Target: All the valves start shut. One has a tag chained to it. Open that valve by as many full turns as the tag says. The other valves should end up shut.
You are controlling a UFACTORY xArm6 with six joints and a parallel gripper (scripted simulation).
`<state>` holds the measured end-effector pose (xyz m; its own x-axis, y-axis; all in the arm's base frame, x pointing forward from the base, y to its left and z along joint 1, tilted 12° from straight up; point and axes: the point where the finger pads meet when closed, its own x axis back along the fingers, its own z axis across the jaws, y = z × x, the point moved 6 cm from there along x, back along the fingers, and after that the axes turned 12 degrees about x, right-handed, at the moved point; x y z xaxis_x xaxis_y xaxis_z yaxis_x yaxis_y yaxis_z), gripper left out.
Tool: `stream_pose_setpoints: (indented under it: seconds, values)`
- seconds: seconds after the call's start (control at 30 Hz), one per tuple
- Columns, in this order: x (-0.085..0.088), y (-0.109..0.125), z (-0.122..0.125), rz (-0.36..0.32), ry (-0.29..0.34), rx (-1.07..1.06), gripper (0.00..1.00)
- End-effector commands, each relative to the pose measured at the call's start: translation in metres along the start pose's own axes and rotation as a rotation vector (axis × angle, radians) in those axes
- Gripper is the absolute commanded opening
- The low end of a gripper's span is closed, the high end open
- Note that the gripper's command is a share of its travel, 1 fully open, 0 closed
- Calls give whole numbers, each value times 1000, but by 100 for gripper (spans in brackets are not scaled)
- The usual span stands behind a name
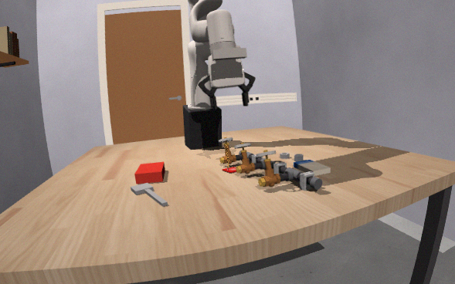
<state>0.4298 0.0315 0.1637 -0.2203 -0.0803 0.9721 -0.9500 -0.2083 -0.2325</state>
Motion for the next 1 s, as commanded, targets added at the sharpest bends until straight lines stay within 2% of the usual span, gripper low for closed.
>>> stream_pose_setpoints:
  seconds: [0.0, 0.3, 0.47, 0.63, 0.8, 0.97]
  values:
    - [0, -2, -1, 25, -39, -38, 100]
    - [-7, -5, 0, 150, -186, -298, 100]
    - [-14, 3, 9, 234, -239, -507, 100]
    - [-19, 13, 14, 276, -251, -646, 100]
    - [-31, 39, 19, 319, -239, -880, 100]
    - [-42, 68, 15, 323, -206, -1090, 100]
